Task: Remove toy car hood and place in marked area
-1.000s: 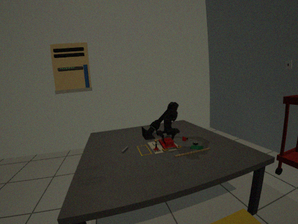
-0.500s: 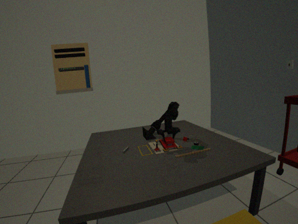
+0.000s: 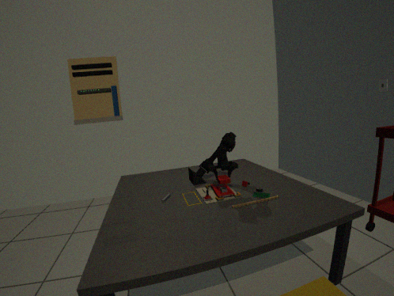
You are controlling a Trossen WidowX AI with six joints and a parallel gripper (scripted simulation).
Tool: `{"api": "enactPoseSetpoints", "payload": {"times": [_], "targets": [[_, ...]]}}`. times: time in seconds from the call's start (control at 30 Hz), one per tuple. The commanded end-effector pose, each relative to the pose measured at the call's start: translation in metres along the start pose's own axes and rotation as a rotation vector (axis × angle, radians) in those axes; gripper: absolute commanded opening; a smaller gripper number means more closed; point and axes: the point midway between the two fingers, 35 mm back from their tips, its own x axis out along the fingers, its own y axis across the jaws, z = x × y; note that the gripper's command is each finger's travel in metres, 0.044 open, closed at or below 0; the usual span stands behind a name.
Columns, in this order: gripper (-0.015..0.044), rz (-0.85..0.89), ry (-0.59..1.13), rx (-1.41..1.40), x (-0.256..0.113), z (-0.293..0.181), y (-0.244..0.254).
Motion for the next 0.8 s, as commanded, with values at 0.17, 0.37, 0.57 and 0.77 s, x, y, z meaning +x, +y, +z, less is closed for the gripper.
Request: {"api": "enactPoseSetpoints", "payload": {"times": [0.17,0.37,0.57,0.77], "targets": [[0.0,-0.009,-0.003,0.001,-0.003,0.006,-0.026],[0.0,-0.018,-0.004,0.002,-0.006,0.01,-0.061],[0.0,-0.023,-0.004,0.002,-0.009,0.011,-0.097],[0.0,-0.024,-0.003,0.001,-0.01,0.009,-0.132]]}}
